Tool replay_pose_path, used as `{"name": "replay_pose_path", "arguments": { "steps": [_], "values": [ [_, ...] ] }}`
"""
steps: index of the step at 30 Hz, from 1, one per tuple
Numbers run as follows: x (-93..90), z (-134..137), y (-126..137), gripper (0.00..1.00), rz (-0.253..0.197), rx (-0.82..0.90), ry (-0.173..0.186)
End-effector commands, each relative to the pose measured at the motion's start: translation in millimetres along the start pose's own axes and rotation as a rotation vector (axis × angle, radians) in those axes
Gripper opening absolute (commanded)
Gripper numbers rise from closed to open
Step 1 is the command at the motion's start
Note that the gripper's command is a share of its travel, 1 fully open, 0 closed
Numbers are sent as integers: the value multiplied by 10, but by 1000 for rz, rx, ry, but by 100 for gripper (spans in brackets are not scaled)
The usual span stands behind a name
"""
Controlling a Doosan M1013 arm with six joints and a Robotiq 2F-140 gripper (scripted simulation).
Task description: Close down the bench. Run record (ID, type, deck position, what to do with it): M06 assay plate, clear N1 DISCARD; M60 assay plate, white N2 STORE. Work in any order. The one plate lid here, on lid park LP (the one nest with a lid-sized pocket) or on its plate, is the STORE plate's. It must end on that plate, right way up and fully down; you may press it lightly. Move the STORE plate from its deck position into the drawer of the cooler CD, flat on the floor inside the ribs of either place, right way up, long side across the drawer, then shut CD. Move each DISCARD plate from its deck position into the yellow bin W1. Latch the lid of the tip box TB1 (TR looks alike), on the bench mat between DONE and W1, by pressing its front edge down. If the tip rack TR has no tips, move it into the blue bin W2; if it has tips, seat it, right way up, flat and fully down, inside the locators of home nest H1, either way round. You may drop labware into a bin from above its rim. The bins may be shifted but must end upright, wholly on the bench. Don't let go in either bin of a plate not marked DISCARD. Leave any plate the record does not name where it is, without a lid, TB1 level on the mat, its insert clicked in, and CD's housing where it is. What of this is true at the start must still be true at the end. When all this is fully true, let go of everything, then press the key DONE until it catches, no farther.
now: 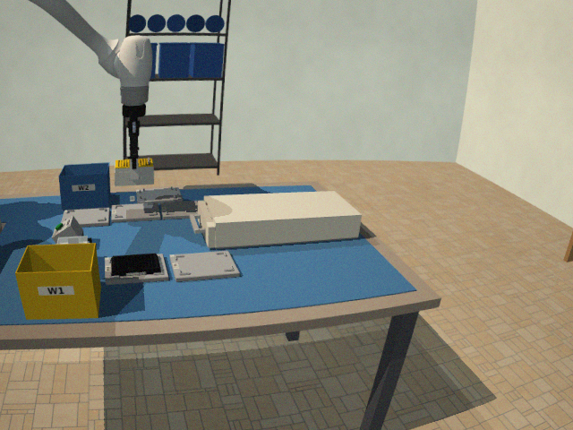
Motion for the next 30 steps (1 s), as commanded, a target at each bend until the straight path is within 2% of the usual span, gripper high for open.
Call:
{"name": "replay_pose_path", "arguments": {
  "steps": [1, 20, 30],
  "values": [
    [30, 0, 0, 0, 0, 0, 0],
    [253, 0, 0, 0, 0, 0, 0],
    [253, -44, -30, 0, 0, 2, 0]
  ]
}}
Point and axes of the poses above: the point where the finger pads meet when closed, its own x axis back along the fingers, its own z axis across the jaws, y = z × x, the point moved 9 cm from there along x, back along the fingers, and after that the axes turned 1 degree about x, right-handed, at the moved point
